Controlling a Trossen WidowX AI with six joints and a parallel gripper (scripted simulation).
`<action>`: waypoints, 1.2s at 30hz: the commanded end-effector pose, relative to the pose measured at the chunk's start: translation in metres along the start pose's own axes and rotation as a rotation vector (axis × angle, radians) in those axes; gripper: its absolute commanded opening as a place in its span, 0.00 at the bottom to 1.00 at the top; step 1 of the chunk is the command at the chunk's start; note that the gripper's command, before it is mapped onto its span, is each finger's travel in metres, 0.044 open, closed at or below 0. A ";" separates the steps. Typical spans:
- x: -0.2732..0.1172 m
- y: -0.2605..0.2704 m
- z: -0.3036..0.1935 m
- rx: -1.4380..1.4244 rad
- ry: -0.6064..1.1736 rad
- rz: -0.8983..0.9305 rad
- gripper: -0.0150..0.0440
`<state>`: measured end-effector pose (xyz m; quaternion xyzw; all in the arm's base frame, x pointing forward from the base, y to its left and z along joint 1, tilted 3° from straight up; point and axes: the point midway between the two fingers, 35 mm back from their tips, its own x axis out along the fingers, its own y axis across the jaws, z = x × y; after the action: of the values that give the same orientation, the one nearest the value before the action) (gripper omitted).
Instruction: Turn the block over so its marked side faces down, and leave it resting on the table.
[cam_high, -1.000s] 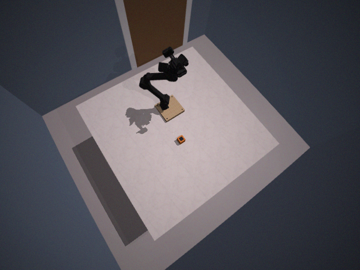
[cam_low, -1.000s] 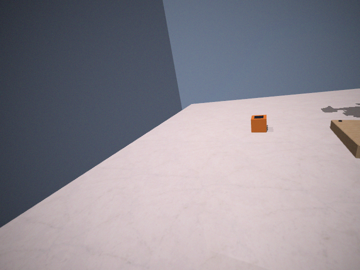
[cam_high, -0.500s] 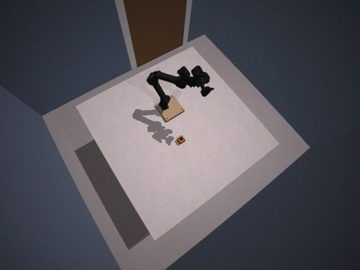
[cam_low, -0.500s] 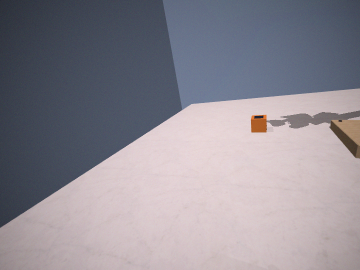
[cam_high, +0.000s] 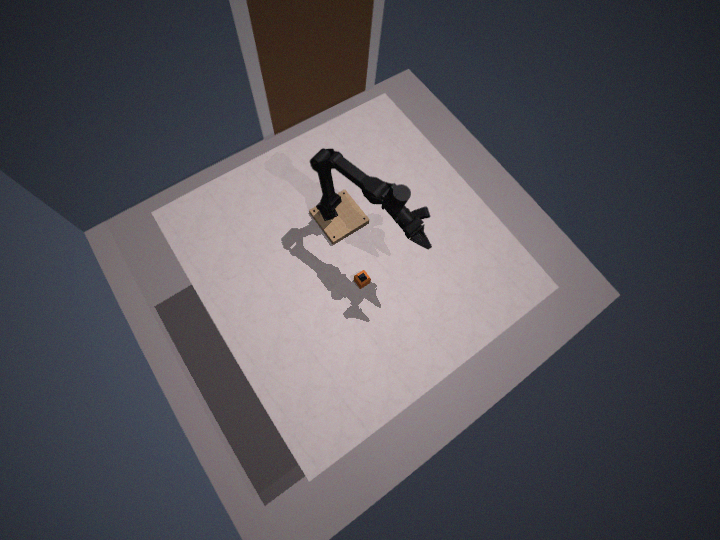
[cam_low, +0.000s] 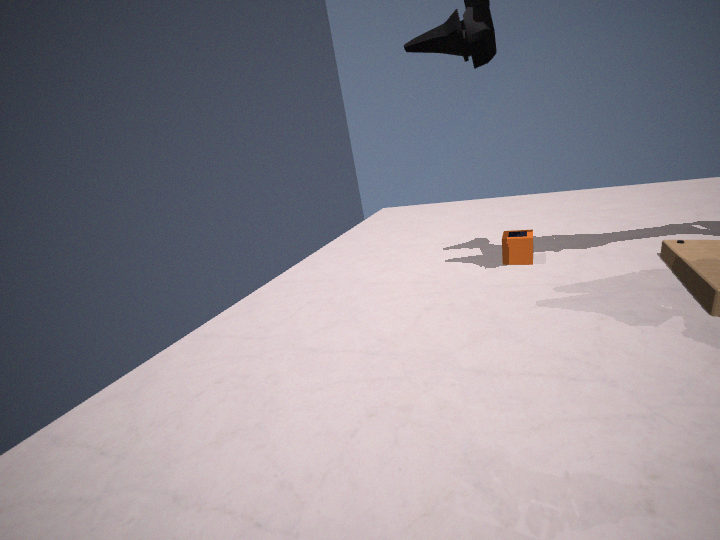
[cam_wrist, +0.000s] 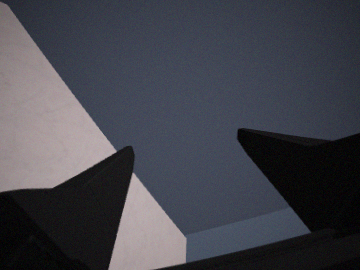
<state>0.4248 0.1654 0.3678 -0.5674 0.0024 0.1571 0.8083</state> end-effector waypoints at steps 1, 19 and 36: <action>0.019 0.038 -0.047 0.140 0.143 0.177 1.00; -0.061 0.193 -0.226 1.053 1.288 0.752 1.00; -0.061 0.226 -0.241 1.053 1.289 0.752 1.00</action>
<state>0.3512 -0.0021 0.0924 -0.0683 0.7085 0.0419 0.7011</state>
